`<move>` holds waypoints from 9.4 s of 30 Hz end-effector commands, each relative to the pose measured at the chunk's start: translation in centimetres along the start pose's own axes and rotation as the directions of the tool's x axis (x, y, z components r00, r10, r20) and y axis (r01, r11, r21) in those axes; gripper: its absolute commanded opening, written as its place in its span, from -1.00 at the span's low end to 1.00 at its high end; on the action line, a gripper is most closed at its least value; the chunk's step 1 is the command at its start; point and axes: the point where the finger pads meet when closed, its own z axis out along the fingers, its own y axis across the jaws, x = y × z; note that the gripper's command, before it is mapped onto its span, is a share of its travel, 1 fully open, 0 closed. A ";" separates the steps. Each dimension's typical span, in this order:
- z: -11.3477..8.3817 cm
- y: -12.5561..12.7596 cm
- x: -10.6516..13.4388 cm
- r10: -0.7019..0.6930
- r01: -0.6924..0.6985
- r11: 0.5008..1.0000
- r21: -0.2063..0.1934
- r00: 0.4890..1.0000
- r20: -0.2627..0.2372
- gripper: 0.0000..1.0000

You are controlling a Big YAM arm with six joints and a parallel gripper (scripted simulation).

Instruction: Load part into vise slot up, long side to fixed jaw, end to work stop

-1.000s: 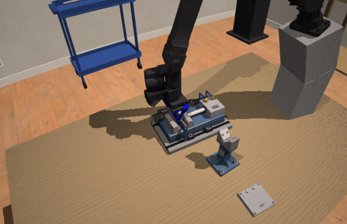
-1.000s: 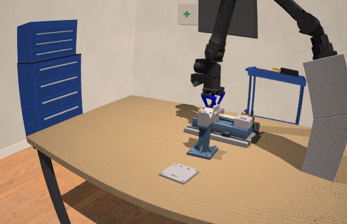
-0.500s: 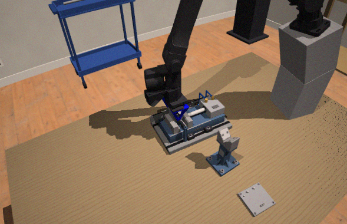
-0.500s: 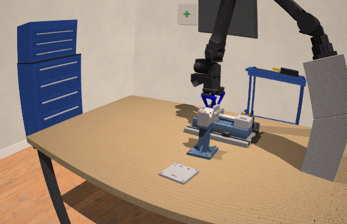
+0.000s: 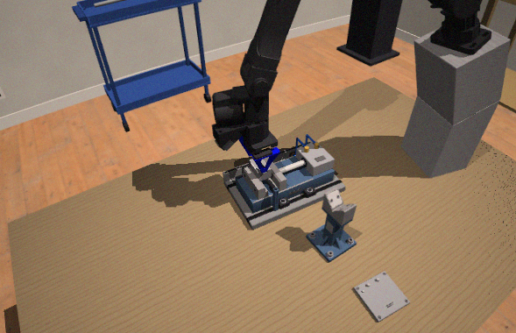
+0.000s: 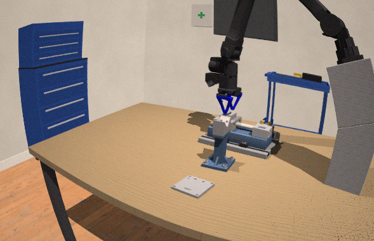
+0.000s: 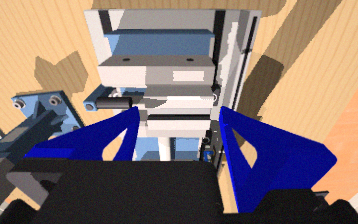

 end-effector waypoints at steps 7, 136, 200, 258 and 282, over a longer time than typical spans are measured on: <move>-3.9 0.1 -0.5 -0.001 0.001 1.000 0.004 1.000 0.008 0.49; -4.5 -4.8 -1.9 -0.004 0.003 1.000 0.016 0.999 0.052 -1.00; -0.9 -4.2 -1.8 -0.002 0.002 1.000 0.010 0.999 0.045 -1.00; -0.1 -3.9 -1.1 0.002 -0.002 1.000 0.002 1.000 0.010 -1.00; -0.7 -4.0 -0.7 0.001 -0.001 1.000 0.007 1.000 0.025 -1.00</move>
